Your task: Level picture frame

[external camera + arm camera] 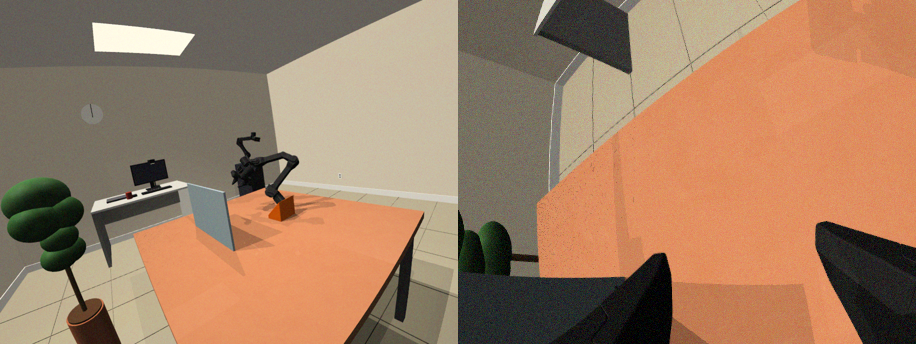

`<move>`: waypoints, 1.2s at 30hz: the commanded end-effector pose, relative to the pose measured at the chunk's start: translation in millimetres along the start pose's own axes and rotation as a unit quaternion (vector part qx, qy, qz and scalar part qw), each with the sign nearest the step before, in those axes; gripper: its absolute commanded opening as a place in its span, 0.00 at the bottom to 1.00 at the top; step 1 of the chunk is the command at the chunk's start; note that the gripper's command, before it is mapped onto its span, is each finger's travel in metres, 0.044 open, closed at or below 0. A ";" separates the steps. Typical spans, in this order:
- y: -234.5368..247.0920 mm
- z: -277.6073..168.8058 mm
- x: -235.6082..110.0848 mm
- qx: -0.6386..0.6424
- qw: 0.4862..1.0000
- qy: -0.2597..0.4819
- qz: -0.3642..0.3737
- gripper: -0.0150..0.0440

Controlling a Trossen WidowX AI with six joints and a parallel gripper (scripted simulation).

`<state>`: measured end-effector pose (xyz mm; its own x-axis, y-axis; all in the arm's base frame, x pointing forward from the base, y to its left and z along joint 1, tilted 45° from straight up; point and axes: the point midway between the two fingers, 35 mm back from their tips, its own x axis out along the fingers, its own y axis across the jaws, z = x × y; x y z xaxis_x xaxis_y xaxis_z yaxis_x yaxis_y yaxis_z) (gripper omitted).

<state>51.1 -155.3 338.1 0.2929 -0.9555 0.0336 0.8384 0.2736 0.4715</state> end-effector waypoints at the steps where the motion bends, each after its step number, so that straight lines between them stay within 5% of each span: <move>1: 23.3 -32.7 0.7 0.044 0.993 0.053 0.093 0.69; 13: 103.7 -159.2 -73.0 0.201 0.826 0.339 0.403 0.69; 36: 104.4 -160.7 -74.9 0.202 0.822 0.343 0.407 0.69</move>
<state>190.1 -38.3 244.5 0.9869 -0.1548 0.0445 0.0588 0.6036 0.7951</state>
